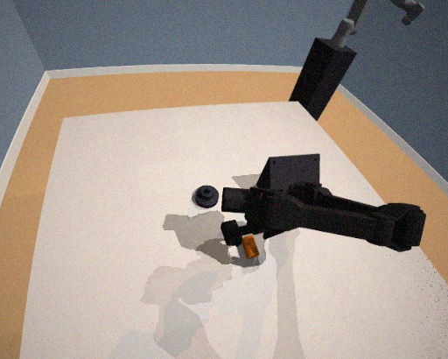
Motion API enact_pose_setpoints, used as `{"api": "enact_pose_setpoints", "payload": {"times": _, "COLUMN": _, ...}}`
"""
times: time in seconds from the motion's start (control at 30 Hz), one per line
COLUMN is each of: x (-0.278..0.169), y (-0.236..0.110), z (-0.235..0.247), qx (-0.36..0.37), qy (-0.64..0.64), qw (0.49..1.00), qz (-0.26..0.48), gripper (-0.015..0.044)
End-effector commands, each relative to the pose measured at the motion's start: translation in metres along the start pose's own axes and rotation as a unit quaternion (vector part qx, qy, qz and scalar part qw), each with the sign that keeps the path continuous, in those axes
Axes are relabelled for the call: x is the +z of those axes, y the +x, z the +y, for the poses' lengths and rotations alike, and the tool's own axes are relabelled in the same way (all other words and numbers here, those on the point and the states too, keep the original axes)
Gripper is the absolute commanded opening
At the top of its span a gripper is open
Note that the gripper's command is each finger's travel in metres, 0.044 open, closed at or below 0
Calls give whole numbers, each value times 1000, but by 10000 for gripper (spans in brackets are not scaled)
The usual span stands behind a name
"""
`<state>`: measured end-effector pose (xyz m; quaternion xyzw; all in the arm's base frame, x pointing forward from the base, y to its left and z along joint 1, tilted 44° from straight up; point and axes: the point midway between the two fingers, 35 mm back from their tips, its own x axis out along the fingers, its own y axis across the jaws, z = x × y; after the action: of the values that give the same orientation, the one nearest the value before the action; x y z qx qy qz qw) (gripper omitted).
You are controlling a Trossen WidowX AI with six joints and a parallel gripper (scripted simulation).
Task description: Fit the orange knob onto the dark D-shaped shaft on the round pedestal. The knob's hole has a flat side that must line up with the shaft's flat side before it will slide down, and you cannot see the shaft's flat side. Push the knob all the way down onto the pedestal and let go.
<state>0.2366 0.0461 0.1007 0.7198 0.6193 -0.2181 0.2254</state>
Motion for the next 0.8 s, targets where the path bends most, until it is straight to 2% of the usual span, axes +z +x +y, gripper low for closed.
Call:
{"api": "enact_pose_setpoints", "payload": {"times": 0.0, "x": 1, "y": 6, "z": 0, "qx": 0, "qy": 4, "qw": 1000, "qz": 2, "gripper": 440}}
{"api": "enact_pose_setpoints", "payload": {"times": 0.63, "x": 5, "y": 33, "z": -1, "qx": 0, "qy": 3, "qw": 1000, "qz": 4, "gripper": 440}}
{"api": "enact_pose_setpoints", "payload": {"times": 0.77, "x": 5, "y": 33, "z": -1, "qx": 0, "qy": 3, "qw": 1000, "qz": 4, "gripper": 335}}
